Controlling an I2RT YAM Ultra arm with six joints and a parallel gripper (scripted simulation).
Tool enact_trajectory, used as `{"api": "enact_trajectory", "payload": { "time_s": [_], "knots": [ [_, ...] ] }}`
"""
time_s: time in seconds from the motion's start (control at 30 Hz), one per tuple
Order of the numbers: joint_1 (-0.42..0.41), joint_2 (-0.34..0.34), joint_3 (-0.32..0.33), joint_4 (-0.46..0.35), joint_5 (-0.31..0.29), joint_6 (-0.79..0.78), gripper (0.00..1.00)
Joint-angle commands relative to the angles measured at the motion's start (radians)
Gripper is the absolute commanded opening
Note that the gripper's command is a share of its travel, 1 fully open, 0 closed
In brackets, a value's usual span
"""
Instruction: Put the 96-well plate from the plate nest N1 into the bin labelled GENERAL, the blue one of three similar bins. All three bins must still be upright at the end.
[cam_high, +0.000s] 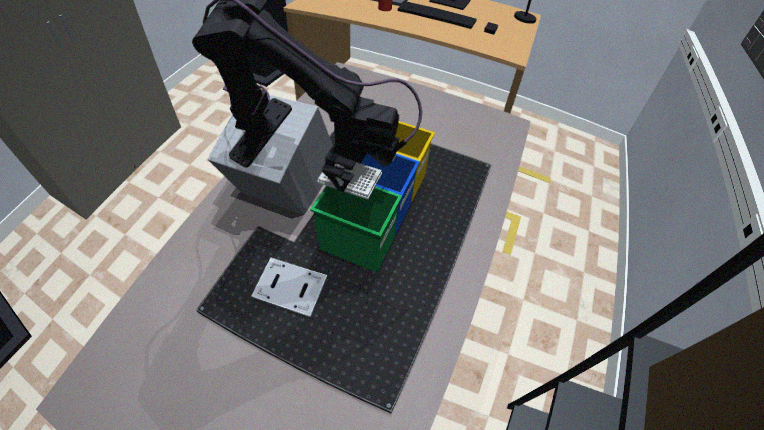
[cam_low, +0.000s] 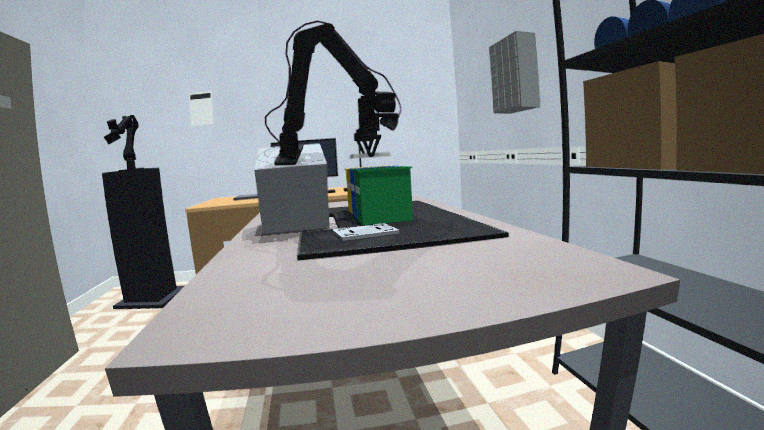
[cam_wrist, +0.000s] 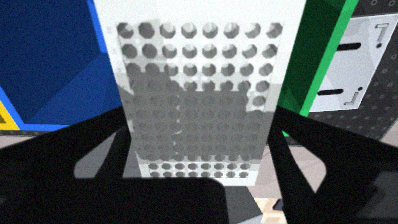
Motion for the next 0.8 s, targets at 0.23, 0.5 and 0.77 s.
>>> {"api": "enact_trajectory", "payload": {
  "time_s": [0.23, 0.5, 0.77],
  "knots": [
    [0.105, 0.078, 0.076, -0.013, -0.002, 0.129, 0.00],
    [0.162, 0.129, 0.114, -0.019, -0.012, 0.189, 0.00],
    [0.232, 0.200, 0.173, -0.032, -0.018, 0.262, 0.00]
  ]
}}
